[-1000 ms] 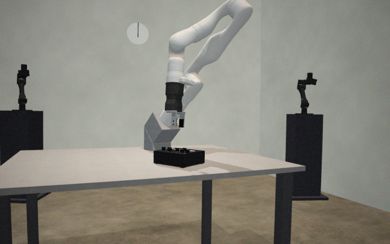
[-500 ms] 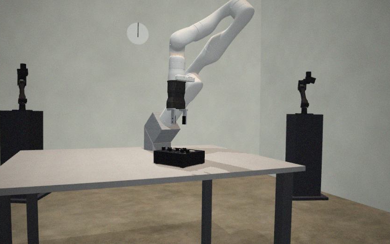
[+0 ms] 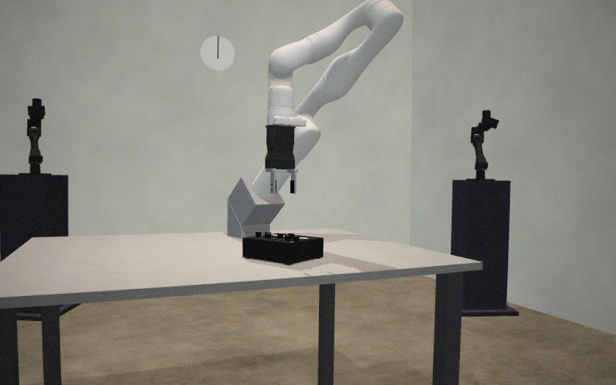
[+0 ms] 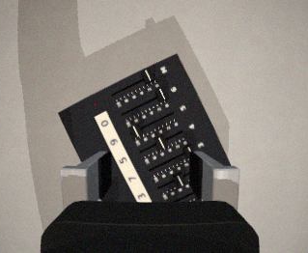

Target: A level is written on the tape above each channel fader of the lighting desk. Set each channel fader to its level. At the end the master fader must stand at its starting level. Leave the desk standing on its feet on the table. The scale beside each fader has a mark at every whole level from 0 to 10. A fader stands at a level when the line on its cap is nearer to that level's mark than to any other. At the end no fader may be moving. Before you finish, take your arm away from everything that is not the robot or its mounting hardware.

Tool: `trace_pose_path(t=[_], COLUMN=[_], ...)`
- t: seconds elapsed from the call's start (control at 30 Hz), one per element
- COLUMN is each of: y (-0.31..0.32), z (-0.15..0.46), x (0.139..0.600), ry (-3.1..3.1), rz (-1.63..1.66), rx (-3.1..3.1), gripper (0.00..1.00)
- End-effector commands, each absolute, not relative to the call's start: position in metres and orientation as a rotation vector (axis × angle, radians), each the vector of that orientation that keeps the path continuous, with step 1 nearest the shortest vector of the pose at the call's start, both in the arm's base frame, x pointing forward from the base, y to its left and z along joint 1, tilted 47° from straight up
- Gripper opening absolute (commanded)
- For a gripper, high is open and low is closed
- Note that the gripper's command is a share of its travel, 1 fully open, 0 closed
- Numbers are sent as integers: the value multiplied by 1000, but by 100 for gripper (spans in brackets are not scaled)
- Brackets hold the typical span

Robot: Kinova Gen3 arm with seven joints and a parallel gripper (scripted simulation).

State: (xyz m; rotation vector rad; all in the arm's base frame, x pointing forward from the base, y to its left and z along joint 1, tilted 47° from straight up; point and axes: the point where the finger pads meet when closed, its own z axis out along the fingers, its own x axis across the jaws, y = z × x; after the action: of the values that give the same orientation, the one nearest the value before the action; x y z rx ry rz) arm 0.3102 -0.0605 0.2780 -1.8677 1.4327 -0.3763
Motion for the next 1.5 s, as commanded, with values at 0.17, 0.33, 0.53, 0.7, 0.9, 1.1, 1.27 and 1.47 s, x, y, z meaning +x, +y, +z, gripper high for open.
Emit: trace_pose_path(t=[0.17, 0.33, 0.53, 0.7, 0.9, 1.1, 1.27, 1.47], y=[-61, -61, -61, -61, -61, -61, -60, -60], z=[278, 278, 278, 278, 278, 278, 278, 278], x=[307, 306, 306, 306, 306, 306, 306, 307], ry=[1471, 1485, 1488, 1488, 1488, 1488, 1483, 1463], rz=[-351, -340, -338, -337, -337, -338, -340, -352], rx=[-1835, -1823, -1820, -1820, -1820, -1820, -1824, -1842], gripper=[100, 100, 100, 100, 100, 100, 100, 100])
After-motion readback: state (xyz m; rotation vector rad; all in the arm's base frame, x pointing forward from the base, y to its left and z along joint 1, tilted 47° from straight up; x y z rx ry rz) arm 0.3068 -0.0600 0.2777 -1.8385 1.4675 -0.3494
